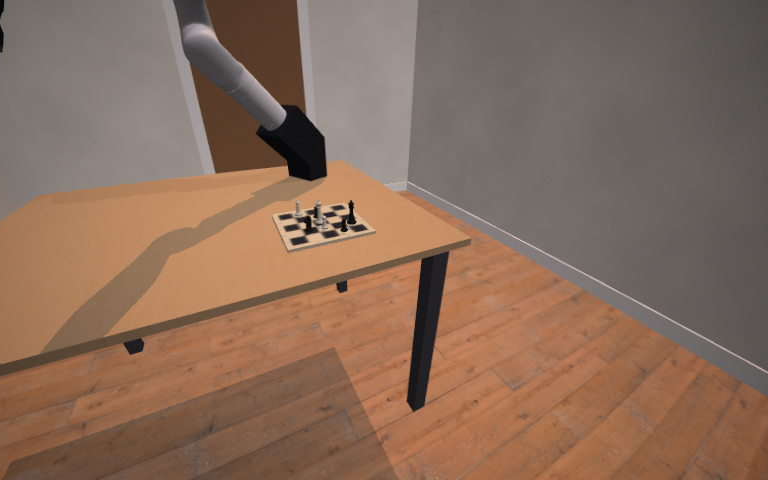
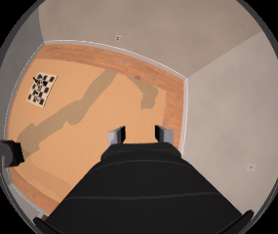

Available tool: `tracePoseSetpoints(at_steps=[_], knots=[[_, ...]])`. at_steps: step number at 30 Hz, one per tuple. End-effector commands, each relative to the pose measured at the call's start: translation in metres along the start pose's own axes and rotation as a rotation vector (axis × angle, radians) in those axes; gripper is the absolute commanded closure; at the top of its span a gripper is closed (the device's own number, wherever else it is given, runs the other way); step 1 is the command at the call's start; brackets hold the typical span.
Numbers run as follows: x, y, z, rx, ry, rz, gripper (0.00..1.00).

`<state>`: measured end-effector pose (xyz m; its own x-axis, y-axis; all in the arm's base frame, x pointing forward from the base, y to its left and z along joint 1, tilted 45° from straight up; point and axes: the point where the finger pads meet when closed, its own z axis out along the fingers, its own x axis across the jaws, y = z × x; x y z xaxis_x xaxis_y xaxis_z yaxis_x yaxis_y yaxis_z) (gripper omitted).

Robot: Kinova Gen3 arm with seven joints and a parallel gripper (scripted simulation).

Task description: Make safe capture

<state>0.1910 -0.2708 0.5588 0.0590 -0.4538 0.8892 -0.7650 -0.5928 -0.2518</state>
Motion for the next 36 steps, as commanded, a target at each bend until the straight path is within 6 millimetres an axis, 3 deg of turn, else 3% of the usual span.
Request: tracePoseSetpoints(at_steps=[1, 23, 27, 32, 34, 36], knots=[[0.001, 0.0, 0.0, 0.0, 0.002, -0.001, 0.0], [-0.002, 0.0, 0.005, 0.005, -0.014, -0.008, 0.0], [-0.011, 0.0, 0.02, 0.02, -0.063, -0.034, 0.0], [-0.034, -0.003, 0.058, 0.064, -0.179, -0.104, 0.0], [-0.034, -0.003, 0.058, 0.064, -0.179, -0.104, 0.0], [-0.049, -0.007, 0.077, 0.091, -0.24, -0.146, 0.0]])
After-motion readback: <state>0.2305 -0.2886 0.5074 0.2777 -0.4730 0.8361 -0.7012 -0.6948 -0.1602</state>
